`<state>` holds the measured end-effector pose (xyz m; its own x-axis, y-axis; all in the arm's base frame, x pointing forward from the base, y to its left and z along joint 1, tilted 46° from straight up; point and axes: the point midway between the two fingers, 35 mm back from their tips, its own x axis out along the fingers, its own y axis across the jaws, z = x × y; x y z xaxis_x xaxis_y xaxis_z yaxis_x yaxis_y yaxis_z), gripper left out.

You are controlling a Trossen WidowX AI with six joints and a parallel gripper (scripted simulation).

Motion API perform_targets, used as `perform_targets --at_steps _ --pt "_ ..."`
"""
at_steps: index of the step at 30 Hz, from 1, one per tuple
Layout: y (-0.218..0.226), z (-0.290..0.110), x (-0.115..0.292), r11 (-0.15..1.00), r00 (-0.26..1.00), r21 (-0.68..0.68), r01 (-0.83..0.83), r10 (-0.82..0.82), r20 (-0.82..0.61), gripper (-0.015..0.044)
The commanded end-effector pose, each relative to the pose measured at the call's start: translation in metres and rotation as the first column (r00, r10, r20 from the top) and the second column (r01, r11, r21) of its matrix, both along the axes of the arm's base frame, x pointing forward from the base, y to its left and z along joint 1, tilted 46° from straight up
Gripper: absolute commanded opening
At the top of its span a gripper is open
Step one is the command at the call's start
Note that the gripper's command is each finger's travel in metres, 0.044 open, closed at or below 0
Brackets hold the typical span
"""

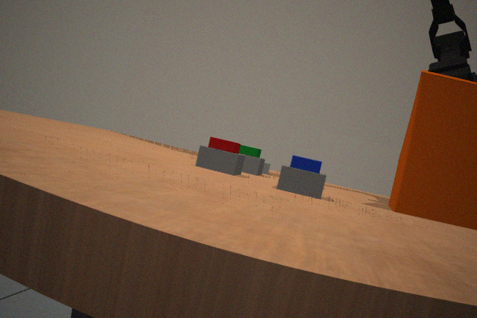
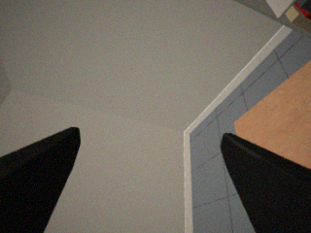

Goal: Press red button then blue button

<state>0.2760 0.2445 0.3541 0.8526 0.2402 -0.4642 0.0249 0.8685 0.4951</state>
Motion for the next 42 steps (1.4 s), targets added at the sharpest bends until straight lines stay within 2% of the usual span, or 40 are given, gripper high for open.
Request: perform_targets --at_steps 1,9,16,20,24,31,37,42 --pt "-0.007 -0.066 0.032 0.975 0.991 -0.218 0.047 -0.074 -0.116 0.0400" --pt "-0.046 -0.184 0.068 0.835 0.914 -0.550 0.021 -0.240 -0.328 0.0400" --pt "-0.103 -0.280 0.072 0.661 0.764 -0.740 -0.123 -0.413 -0.496 0.0400" --pt "-0.143 -0.329 0.061 0.564 0.635 -0.786 -0.253 -0.516 -0.575 0.0400" --pt "-0.184 -0.373 0.039 0.484 0.475 -0.775 -0.406 -0.613 -0.632 0.0400" --pt "-0.191 -0.380 0.035 0.473 0.445 -0.767 -0.433 -0.628 -0.639 0.0400" --pt "-0.233 -0.421 0.029 0.471 0.445 -0.768 -0.433 -0.629 -0.637 0.0242" --pt "-0.235 -0.422 0.029 0.471 0.445 -0.768 -0.433 -0.630 -0.637 0.0111"
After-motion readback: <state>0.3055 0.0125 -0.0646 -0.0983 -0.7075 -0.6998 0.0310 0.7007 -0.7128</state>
